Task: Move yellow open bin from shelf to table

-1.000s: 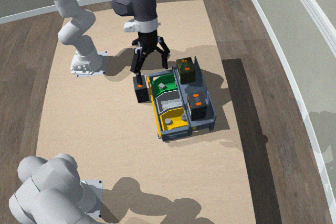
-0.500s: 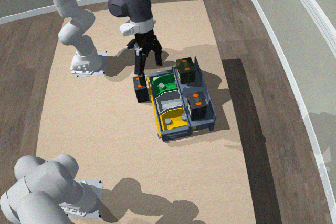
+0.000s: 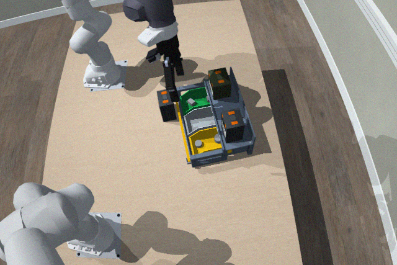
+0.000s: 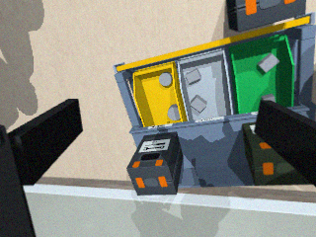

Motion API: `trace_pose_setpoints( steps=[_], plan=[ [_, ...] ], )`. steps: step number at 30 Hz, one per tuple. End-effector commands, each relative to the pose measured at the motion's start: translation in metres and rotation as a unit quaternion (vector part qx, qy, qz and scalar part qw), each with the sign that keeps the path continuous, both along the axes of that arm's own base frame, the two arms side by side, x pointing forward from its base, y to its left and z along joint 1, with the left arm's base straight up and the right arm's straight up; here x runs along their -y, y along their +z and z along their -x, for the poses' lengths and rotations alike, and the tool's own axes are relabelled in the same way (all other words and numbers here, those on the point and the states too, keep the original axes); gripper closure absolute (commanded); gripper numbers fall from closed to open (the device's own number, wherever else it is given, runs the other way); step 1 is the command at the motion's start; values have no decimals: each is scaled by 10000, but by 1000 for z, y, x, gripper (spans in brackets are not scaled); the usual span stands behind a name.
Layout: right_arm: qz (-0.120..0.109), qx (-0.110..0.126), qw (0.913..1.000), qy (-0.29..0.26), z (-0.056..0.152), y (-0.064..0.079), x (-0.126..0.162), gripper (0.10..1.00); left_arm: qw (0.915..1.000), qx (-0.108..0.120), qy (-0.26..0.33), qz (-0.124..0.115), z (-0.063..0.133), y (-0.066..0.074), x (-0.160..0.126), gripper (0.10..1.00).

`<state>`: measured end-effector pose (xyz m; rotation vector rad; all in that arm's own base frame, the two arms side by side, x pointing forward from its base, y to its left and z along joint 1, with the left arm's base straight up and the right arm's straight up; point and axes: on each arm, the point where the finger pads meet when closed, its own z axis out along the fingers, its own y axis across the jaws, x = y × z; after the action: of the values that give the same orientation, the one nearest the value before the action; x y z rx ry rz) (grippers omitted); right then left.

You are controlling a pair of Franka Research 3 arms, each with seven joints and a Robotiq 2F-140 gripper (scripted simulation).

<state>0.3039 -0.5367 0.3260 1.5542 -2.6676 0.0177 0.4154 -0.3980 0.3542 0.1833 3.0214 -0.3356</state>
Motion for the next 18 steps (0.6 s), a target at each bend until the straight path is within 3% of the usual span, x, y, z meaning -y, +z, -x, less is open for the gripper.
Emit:
trace_pose_setpoints(
  steps=[1,2,9,16,18],
  plan=[
    [-57,-6,9999,112,9,3,0,98,9932,-160,1152,-69,0,0,-2,98],
    [-66,4,10000,44,23,7,5,98,9889,-205,1473,-76,1,0,-2,98],
    [-86,28,9999,-114,56,18,14,98,9730,-320,2285,-98,4,0,-5,98],
    [-105,56,9995,-289,93,29,22,98,9500,-444,3087,-125,7,0,-8,98],
    [-105,56,9995,-289,93,29,22,98,9500,-444,3087,-125,7,0,-8,98]
  ],
)
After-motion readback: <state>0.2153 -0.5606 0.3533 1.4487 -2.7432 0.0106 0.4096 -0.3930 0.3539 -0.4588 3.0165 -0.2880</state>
